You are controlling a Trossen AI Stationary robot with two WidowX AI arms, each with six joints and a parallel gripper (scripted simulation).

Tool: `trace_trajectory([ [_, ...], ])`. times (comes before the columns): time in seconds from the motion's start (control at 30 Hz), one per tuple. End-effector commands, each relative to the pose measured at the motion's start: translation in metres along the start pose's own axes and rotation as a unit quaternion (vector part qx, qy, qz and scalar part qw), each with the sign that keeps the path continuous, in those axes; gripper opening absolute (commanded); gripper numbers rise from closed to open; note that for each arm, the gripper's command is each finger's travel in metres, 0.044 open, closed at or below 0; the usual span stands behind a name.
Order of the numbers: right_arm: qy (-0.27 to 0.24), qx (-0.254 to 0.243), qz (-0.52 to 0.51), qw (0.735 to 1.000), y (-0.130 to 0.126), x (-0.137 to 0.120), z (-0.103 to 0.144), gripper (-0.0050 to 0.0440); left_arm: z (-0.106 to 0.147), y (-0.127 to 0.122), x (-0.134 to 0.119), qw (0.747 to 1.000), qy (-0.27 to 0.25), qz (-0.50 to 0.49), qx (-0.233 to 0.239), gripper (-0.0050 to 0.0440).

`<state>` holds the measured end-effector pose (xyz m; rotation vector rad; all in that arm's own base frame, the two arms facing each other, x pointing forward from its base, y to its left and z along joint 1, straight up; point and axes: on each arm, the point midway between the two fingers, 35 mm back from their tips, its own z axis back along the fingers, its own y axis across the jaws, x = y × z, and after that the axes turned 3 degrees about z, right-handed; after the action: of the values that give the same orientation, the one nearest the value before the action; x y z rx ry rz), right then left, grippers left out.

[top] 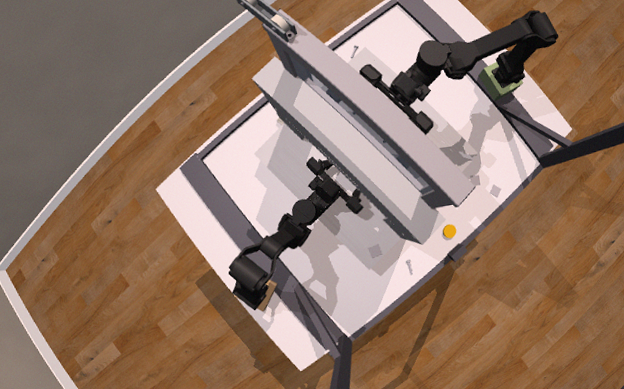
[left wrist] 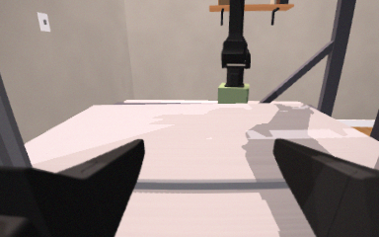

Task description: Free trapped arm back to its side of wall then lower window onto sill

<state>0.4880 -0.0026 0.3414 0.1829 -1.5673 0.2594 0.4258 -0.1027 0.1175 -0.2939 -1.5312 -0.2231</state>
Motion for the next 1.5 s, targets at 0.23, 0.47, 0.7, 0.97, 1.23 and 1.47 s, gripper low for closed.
trace_trajectory([
  [0.23,-0.105,-0.012,0.038,0.994,0.001,0.098,0.014,0.04,0.032,0.0,0.007,1.0,-0.009,-0.002,-0.001,0.04],
  [0.47,-0.105,-0.012,0.038,0.994,0.001,0.098,0.014,0.04,0.041,0.001,0.007,1.0,-0.01,-0.003,-0.001,0.04],
  [0.7,-0.105,-0.012,0.038,0.994,0.001,0.098,0.014,0.04,0.063,0.0,0.005,1.0,-0.007,-0.002,-0.001,0.04],
  [0.97,-0.105,-0.012,0.038,0.994,0.001,0.098,0.014,0.04,0.084,0.0,0.004,1.0,-0.007,-0.002,-0.001,0.04],
  [1.23,-0.105,-0.012,0.038,0.994,0.001,0.098,0.014,0.04,0.101,0.0,0.003,1.0,-0.006,-0.002,-0.001,0.04],
  [1.47,-0.105,-0.012,0.038,0.994,0.001,0.098,0.014,0.04,0.089,0.005,0.018,1.0,-0.023,-0.005,0.008,0.04],
])
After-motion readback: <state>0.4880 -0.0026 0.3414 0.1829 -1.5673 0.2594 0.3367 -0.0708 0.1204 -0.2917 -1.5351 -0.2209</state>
